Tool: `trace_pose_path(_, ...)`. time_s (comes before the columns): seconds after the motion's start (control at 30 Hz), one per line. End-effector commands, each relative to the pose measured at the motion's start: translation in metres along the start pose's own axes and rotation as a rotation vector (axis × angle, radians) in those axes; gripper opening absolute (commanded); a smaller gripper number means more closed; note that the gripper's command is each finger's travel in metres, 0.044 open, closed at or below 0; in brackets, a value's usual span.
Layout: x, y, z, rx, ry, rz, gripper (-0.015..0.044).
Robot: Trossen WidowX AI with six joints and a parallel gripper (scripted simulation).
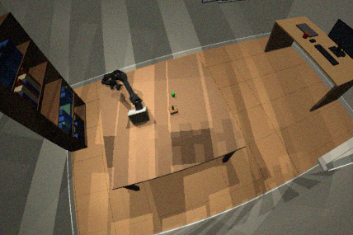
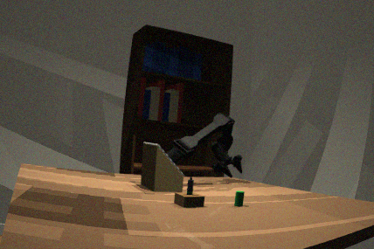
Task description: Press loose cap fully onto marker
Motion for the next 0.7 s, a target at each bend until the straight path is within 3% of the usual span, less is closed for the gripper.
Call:
trace_pose_path(0.0,0.001,0.0,0.001,-0.003,0.001,0.005,0.0374)
trace_pose_path(0.17,0.026,0.002,0.04,-0.109,0.026,0.19,0.0254)
trace_pose_path(0.47,0.118,0.019,0.14,-0.336,0.129,0.735,0.0254)
trace_pose_path(0.67,0.185,0.041,0.187,-0.417,0.204,1.052,0.0254)
Point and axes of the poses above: the point midway between the two fingers, 35 mm back from their tips, its own z axis out along the fingers, its own y axis across the jaws, x = y × z, the point moved 3 cm from there along -z, back along the fingers
